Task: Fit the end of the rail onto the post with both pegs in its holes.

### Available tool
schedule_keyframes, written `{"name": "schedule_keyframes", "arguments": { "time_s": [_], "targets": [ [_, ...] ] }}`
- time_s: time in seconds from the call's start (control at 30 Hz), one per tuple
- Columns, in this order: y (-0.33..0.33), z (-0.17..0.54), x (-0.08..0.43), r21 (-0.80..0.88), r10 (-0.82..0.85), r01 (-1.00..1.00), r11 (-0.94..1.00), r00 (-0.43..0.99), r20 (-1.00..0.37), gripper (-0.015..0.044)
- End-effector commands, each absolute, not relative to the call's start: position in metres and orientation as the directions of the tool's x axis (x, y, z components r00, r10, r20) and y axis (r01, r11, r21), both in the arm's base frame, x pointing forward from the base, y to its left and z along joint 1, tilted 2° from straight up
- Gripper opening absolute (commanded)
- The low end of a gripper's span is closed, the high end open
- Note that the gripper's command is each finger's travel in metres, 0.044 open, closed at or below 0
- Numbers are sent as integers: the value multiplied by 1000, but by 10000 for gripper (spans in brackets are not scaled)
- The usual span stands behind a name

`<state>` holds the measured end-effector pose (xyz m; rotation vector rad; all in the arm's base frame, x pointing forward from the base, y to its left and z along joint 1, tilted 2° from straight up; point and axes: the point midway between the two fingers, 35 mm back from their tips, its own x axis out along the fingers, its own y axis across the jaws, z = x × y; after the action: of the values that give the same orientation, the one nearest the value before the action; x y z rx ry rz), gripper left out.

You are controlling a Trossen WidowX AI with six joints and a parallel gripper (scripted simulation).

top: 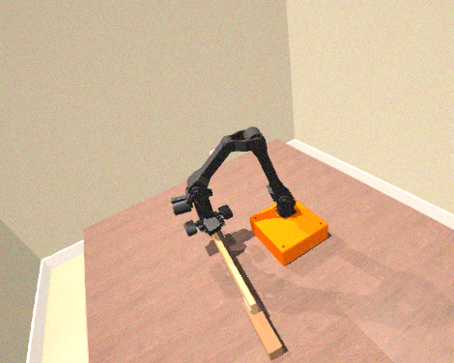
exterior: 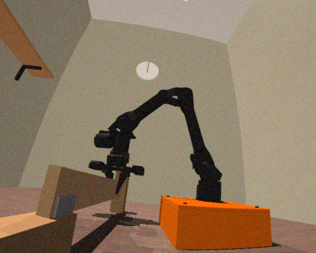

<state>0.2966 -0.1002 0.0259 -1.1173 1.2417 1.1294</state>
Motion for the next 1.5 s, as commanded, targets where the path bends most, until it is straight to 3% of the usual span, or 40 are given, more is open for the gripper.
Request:
{"name": "schedule_keyframes", "arguments": {
  "time_s": [0.0,1.47],
  "targets": [
    [-104,26,297,-10,14,-994,113,11,-1000,0],
    [-97,28,296,-10,14,-994,113,11,-1000,0]
  ]
}}
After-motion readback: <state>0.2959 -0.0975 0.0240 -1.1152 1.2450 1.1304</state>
